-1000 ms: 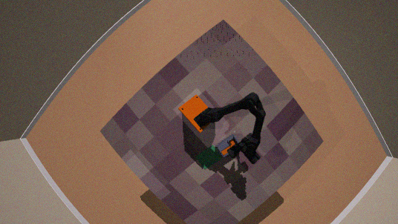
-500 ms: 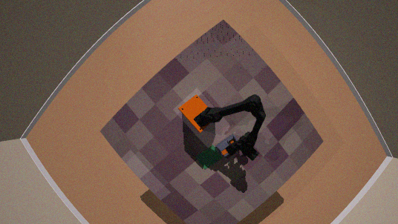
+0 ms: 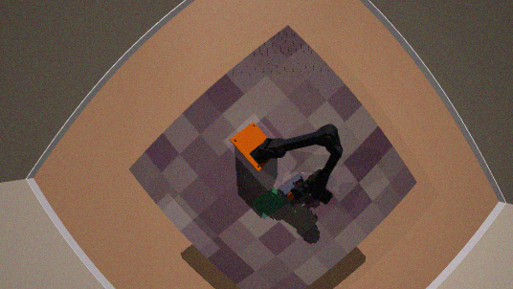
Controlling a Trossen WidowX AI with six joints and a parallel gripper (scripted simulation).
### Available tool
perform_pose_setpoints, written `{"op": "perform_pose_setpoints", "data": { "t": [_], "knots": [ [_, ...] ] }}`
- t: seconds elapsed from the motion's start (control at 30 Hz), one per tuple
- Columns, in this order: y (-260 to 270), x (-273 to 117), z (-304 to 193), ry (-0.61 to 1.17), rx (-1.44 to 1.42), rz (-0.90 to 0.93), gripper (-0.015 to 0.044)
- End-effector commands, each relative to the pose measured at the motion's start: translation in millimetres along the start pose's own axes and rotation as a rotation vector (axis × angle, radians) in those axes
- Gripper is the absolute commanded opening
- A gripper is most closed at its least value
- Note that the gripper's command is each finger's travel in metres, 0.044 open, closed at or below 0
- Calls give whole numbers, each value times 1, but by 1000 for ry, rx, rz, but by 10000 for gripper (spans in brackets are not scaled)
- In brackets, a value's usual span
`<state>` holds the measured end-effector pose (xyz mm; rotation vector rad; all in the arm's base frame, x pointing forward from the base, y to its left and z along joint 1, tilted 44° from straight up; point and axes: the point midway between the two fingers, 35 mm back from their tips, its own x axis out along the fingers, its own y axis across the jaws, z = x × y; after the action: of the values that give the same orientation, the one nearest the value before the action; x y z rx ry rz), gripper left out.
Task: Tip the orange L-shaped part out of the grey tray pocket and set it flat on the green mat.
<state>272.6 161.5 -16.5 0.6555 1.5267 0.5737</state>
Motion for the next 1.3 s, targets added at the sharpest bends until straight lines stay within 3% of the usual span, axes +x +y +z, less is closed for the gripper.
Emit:
{"op": "perform_pose_setpoints", "data": {
  "t": [0.0, 0.87, 1.13, 1.27],
  "knots": [
    [-4, 6, -3, 8, 13, -8, 180],
    [8, -10, -2, 7, 13, -9, 180],
    [-3, -95, 0, 6, 12, -15, 180],
    [-3, -104, -2, 7, 12, -12, 180]
  ]
}}
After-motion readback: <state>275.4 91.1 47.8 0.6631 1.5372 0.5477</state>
